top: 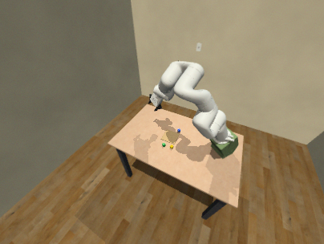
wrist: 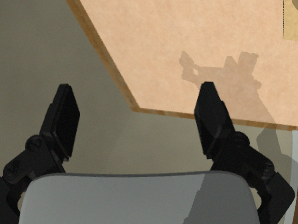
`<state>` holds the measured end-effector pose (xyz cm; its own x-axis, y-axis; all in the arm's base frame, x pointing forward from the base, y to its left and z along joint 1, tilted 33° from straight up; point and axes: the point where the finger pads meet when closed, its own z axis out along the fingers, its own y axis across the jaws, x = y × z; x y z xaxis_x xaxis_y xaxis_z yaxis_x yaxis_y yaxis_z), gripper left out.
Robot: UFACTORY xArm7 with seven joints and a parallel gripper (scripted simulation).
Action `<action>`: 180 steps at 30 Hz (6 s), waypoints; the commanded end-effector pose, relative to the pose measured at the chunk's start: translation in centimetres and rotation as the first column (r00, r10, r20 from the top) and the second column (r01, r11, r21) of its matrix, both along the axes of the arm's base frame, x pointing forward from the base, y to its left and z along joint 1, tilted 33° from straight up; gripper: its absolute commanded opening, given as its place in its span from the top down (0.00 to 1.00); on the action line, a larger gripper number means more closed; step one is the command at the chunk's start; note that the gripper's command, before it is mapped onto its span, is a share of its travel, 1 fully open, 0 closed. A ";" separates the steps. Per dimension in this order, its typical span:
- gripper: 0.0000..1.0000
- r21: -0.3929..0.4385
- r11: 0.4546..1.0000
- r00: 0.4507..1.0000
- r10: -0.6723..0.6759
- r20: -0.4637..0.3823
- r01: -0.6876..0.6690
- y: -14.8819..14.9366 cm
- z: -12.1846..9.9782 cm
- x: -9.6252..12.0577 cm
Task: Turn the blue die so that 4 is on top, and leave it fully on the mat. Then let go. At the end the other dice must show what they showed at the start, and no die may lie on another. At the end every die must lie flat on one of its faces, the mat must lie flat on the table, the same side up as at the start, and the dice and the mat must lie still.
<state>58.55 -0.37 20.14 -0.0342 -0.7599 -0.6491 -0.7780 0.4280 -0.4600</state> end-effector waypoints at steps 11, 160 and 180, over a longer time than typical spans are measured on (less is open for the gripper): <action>0.00 -0.001 1.000 1.000 -0.003 0.004 0.003 -0.2 0.2 0.1; 0.00 0.035 0.988 0.815 -0.103 -0.571 0.149 17.1 -22.9 -24.1; 0.00 0.035 0.988 0.815 -0.103 -0.571 0.149 18.4 -22.3 -24.5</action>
<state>33.95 18.03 -2.17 -0.5054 -0.6736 -0.5393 -0.8280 0.5544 0.0834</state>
